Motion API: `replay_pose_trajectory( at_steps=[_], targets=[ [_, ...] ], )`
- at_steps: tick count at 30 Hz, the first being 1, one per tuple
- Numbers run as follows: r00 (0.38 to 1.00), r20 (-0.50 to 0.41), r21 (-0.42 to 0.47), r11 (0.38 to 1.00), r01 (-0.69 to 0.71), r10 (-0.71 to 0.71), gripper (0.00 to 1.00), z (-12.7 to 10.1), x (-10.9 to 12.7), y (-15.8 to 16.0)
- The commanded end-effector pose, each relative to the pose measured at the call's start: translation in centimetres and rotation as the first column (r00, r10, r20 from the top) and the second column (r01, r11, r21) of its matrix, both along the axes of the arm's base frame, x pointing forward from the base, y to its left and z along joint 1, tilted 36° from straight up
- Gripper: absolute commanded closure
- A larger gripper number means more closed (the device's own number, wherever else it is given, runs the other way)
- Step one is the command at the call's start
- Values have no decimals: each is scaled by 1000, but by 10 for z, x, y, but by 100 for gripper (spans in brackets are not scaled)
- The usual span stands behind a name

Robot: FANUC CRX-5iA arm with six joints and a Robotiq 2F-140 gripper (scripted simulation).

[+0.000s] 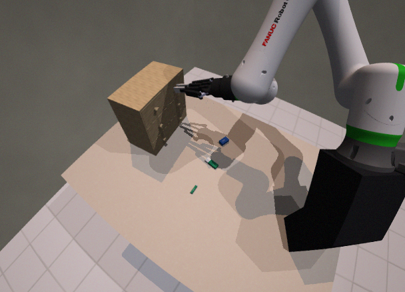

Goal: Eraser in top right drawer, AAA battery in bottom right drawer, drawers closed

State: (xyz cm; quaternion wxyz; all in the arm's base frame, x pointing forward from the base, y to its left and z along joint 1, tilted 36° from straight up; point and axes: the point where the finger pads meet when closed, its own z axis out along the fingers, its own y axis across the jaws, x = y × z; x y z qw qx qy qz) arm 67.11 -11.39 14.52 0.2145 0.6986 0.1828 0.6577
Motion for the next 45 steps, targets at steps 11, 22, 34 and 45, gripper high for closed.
replay_pose_trajectory(
  at_steps=[11, 22, 34, 45],
  targets=[
    [1000, 0, 0, 1000, 0, 0, 92, 0, -2, 0],
    [1000, 0, 0, 1000, 0, 0, 92, -2, -8, -1],
    [1000, 0, 0, 1000, 0, 0, 92, -5, -19, -2],
    [1000, 0, 0, 1000, 0, 0, 92, -9, -34, -4]
  ],
)
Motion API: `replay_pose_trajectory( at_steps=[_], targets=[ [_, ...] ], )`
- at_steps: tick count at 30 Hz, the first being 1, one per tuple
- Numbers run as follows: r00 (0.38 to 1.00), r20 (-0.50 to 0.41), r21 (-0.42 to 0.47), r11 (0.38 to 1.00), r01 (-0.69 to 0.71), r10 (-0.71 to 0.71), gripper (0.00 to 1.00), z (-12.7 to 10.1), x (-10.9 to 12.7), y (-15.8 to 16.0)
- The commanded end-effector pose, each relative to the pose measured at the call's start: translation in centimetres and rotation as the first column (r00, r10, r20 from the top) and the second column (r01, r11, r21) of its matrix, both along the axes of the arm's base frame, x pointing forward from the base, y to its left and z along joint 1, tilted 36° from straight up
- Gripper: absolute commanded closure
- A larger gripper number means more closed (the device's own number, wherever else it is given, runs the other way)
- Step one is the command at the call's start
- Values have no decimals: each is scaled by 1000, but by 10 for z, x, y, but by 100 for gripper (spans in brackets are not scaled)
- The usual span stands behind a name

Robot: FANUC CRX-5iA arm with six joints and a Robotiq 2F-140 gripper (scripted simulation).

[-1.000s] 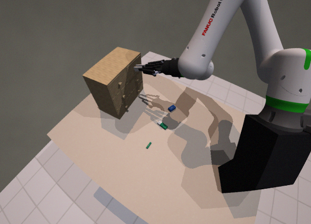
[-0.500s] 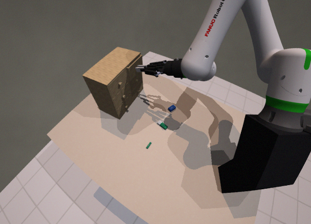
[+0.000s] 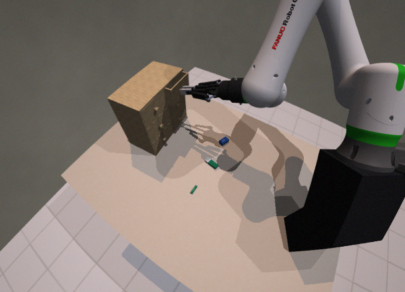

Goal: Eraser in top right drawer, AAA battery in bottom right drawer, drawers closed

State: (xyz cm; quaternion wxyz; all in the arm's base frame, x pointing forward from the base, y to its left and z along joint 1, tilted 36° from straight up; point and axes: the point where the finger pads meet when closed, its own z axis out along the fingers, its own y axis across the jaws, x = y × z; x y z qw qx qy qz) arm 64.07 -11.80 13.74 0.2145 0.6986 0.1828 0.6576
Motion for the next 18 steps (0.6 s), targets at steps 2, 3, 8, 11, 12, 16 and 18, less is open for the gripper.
replay_pose_trajectory(
  at_steps=[2, 3, 8, 11, 12, 16, 18],
  targets=[
    [1000, 0, 0, 1000, 0, 0, 92, -1, -5, -1],
    [1000, 0, 0, 1000, 0, 0, 92, -1, -5, -1],
    [1000, 0, 0, 1000, 0, 0, 92, -3, -12, -1],
    [1000, 0, 0, 1000, 0, 0, 92, -4, -16, -2],
    [1000, 0, 0, 1000, 0, 0, 92, -4, -17, -2],
    [1000, 0, 0, 1000, 0, 0, 92, -6, -22, -3],
    [1000, 0, 0, 1000, 0, 0, 92, -6, -24, -3]
  ],
)
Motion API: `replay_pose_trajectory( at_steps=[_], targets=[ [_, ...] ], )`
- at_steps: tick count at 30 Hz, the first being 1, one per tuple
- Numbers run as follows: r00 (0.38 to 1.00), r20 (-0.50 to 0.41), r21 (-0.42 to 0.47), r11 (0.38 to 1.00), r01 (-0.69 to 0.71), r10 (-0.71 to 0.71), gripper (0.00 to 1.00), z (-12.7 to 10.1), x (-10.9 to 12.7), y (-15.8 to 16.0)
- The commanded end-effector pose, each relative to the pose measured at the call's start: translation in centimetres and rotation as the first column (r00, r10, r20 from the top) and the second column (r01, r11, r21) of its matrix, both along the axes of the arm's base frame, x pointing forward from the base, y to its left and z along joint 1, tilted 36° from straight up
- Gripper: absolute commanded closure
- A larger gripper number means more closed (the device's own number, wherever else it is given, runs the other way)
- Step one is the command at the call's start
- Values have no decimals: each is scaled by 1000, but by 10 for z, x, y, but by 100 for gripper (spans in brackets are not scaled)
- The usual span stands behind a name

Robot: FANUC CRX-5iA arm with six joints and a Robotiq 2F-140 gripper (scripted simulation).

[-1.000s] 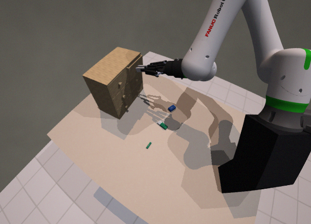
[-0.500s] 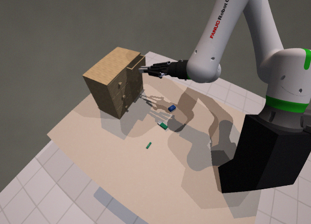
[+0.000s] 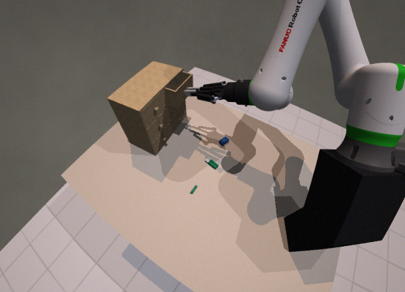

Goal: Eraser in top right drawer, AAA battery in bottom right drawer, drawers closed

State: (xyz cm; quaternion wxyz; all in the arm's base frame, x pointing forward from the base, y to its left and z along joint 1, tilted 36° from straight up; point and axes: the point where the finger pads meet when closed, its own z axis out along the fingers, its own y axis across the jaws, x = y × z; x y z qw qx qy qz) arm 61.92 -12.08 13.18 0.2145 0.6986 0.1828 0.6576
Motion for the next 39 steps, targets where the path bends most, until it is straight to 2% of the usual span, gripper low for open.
replay_pose_trajectory(
  at_steps=[1, 17, 39],
  targets=[
    [1000, 0, 0, 1000, 0, 0, 92, -1, -3, 0],
    [1000, 0, 0, 1000, 0, 0, 92, -3, -12, -2],
    [1000, 0, 0, 1000, 0, 0, 92, -3, -13, -2]
  ],
)
